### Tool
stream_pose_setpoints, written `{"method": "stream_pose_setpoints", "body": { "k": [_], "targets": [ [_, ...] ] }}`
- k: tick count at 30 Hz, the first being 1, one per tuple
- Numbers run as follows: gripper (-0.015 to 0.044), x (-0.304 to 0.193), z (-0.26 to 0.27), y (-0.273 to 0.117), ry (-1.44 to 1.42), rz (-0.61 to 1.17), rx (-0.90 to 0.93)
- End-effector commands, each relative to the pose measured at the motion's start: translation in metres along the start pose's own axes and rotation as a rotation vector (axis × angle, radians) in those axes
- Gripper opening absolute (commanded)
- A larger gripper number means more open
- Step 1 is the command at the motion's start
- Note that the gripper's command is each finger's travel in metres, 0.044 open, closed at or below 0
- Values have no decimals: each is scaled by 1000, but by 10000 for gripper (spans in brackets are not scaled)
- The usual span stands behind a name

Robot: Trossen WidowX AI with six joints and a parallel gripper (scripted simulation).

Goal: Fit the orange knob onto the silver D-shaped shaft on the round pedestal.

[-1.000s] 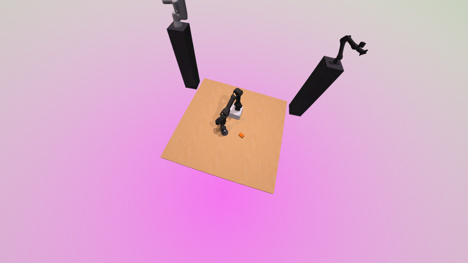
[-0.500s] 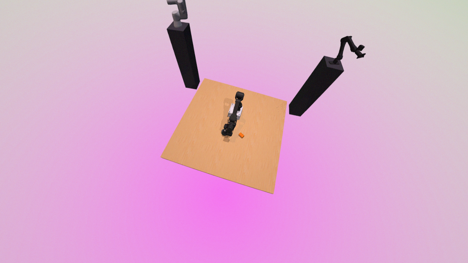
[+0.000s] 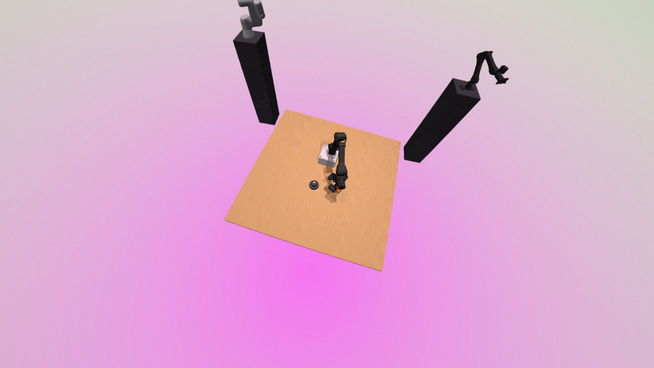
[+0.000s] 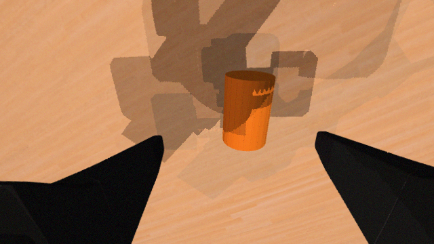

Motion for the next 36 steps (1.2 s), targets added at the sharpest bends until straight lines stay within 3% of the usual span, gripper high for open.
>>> {"method": "stream_pose_setpoints", "body": {
  "k": [1,36],
  "targets": [
    [440,-7,-10,1,61,-28,-11],
    [440,-6,-11,61,61,-28,-11]
  ]
}}
Point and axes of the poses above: the point midway between the two fingers, 35 mm back from their tips, its own y axis out along the fingers, its own z axis across the jaws, x = y × z, the point moved 6 cm from there along -y, back along the fingers, and after that the axes turned 4 degrees about y, right-handed, at the moved point
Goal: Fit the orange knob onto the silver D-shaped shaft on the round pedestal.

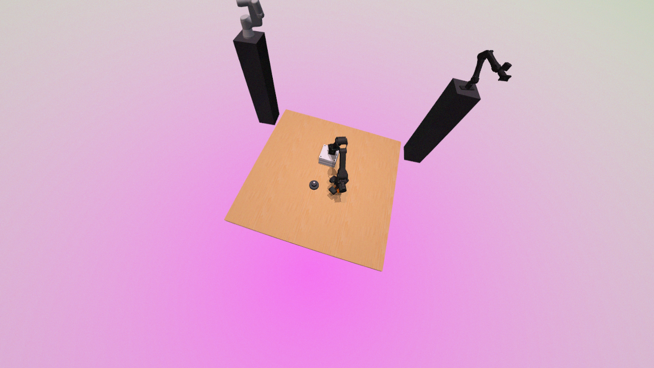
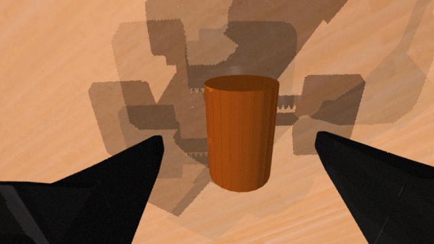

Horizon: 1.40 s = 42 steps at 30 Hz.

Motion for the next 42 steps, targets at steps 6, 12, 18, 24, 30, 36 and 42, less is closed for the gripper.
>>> {"method": "stream_pose_setpoints", "body": {
  "k": [6,12,18,24,30,36,42],
  "targets": [
    [440,2,-1,17,4,-8,-1],
    [335,2,-1,18,4,-8,-1],
    [240,2,-1,18,4,-8,-1],
    [240,2,-1,18,4,-8,-1],
    [213,2,-1,18,4,-8,-1],
    [179,2,-1,18,4,-8,-1],
    [179,2,-1,13,-6,-8,-2]
  ]
}}
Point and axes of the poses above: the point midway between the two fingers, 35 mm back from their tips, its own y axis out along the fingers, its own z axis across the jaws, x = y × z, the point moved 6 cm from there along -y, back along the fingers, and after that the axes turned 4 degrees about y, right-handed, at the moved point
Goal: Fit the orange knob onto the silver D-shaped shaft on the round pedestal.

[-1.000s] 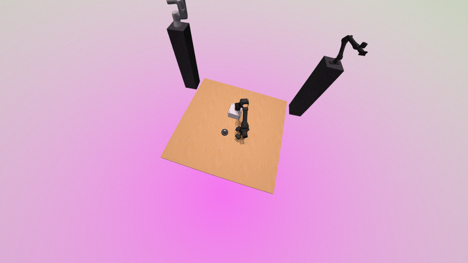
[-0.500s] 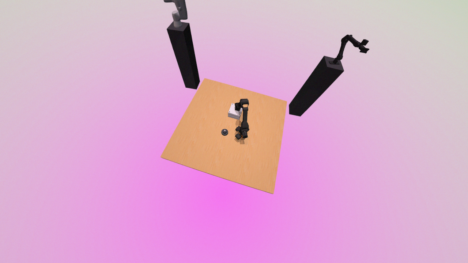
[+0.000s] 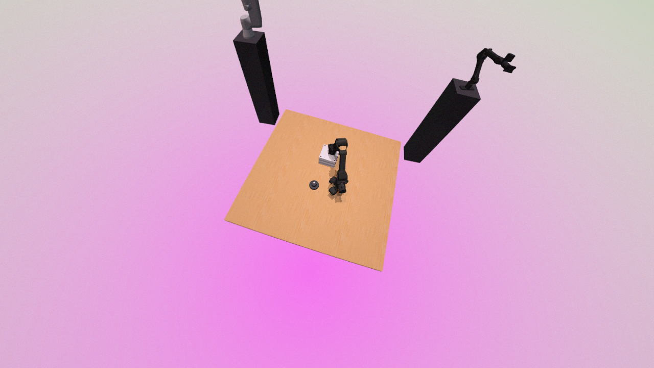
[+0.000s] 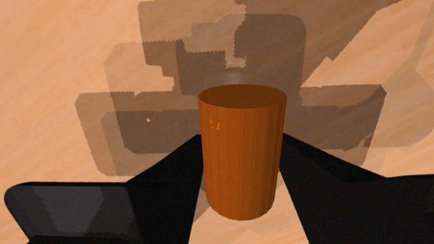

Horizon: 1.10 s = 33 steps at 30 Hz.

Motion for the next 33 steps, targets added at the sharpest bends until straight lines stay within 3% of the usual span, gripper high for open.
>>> {"method": "stream_pose_setpoints", "body": {
  "k": [1,9,20,33],
  "targets": [
    [179,0,0,-7,-4,-1,0],
    [179,0,0,-14,-18,-1,1],
    [179,0,0,-14,-375,-1,1],
    [179,0,0,-14,-546,-1,1]
  ]
}}
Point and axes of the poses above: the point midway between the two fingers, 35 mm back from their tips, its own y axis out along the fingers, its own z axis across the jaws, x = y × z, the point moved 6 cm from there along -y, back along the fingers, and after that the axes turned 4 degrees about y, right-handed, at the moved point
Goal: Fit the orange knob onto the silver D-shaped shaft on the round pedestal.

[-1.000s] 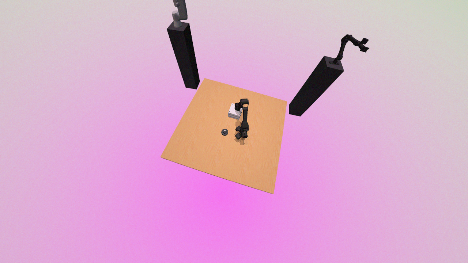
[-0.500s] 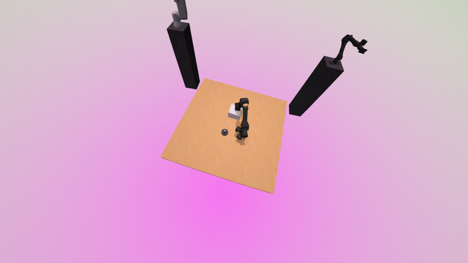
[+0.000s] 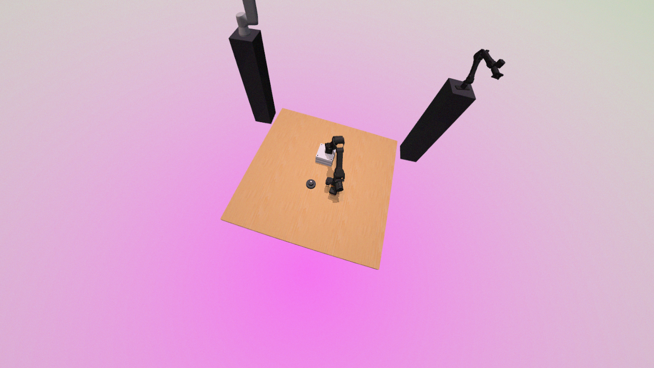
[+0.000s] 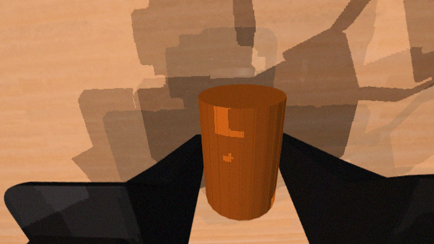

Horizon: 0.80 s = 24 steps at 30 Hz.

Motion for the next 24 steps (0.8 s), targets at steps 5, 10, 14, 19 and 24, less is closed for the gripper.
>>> {"method": "stream_pose_setpoints", "body": {
  "k": [5,10,14,19,24],
  "targets": [
    [179,0,0,-1,-248,-1,1],
    [179,0,0,-1,-416,-1,1],
    [179,0,0,-1,-526,-1,1],
    [179,0,0,-1,-531,-1,1],
    [179,0,0,-1,-614,-1,1]
  ]
}}
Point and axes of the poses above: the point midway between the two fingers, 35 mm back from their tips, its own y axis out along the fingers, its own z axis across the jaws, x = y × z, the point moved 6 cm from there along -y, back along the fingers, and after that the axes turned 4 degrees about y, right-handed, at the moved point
